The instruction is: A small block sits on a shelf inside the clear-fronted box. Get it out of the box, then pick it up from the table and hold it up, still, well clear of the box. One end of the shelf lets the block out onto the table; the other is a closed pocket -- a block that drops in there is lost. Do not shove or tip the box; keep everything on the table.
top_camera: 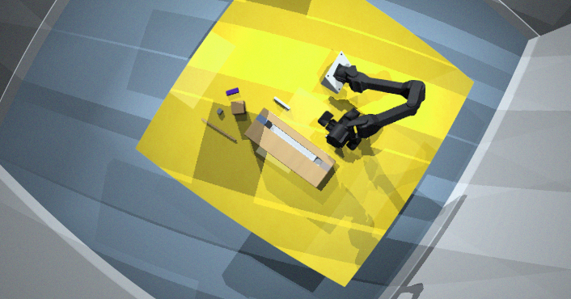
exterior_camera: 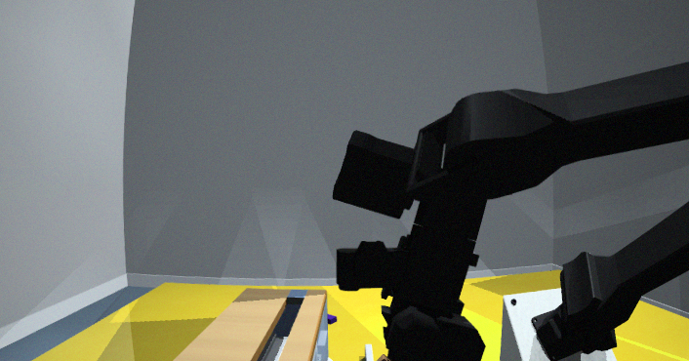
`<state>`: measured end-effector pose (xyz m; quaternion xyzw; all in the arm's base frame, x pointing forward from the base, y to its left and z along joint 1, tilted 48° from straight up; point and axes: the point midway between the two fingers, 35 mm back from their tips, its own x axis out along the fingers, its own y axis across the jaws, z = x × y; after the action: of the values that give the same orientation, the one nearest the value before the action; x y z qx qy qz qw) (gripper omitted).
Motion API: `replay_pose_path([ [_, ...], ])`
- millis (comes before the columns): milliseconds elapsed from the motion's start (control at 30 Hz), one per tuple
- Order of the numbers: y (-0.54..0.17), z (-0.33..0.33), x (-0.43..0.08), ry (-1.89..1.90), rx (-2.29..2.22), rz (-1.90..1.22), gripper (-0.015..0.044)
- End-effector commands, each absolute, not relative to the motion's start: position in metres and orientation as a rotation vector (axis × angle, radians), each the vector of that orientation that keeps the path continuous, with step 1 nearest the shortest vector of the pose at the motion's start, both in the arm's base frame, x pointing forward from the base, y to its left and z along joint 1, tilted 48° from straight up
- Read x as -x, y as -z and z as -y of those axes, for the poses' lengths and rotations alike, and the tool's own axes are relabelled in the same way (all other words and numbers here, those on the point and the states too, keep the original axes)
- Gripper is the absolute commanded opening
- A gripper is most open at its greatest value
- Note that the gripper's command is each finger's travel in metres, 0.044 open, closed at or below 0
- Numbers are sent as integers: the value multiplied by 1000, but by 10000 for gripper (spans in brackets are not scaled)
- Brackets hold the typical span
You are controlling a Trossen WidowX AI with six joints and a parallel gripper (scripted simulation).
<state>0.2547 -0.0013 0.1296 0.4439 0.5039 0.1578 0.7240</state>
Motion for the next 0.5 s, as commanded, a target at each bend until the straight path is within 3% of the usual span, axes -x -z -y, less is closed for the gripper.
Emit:
replay_pose_path([
  [0,-132,3,-252,-271,-1135,-1148,0],
  [467,-138,11,-244,48,-1686,-1256,0],
])
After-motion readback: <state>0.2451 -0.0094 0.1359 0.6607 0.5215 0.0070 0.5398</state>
